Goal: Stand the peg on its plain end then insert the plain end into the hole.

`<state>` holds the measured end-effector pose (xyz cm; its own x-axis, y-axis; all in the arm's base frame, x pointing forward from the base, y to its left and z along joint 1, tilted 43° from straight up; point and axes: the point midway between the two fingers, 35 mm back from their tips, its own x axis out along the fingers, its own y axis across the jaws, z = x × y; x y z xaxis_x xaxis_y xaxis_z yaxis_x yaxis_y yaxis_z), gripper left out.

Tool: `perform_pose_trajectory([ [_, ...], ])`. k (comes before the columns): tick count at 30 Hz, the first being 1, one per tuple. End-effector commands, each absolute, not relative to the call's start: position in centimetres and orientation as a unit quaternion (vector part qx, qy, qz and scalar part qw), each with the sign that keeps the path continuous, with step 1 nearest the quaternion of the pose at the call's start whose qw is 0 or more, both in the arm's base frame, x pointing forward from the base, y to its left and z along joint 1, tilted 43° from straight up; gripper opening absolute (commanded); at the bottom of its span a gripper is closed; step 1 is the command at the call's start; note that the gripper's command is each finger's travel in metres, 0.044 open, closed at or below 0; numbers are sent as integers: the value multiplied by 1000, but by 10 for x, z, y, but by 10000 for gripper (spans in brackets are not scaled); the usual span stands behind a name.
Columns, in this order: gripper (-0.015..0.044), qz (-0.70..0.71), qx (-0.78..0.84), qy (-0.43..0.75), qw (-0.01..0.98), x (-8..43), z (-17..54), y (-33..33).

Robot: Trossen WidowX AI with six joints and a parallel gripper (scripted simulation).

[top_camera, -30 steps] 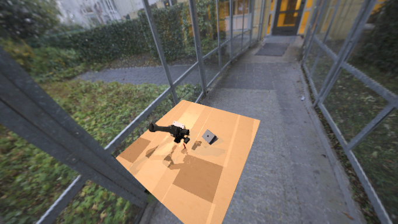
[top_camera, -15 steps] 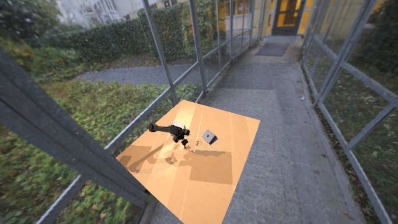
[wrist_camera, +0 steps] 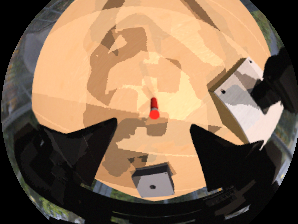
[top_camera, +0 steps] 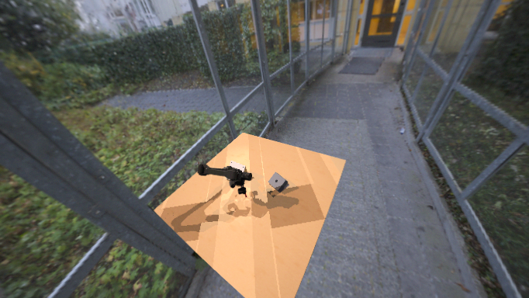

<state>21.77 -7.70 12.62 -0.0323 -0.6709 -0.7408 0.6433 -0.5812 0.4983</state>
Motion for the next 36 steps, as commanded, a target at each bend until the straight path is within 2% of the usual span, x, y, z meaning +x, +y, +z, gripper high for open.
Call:
perform_pose_trajectory([
  [1,440,-717,544,-50,433,217,125,-78],
  [17,440,-693,618,-189,319,217,124,-80],
  [36,440,-693,619,-190,316,218,108,-93],
])
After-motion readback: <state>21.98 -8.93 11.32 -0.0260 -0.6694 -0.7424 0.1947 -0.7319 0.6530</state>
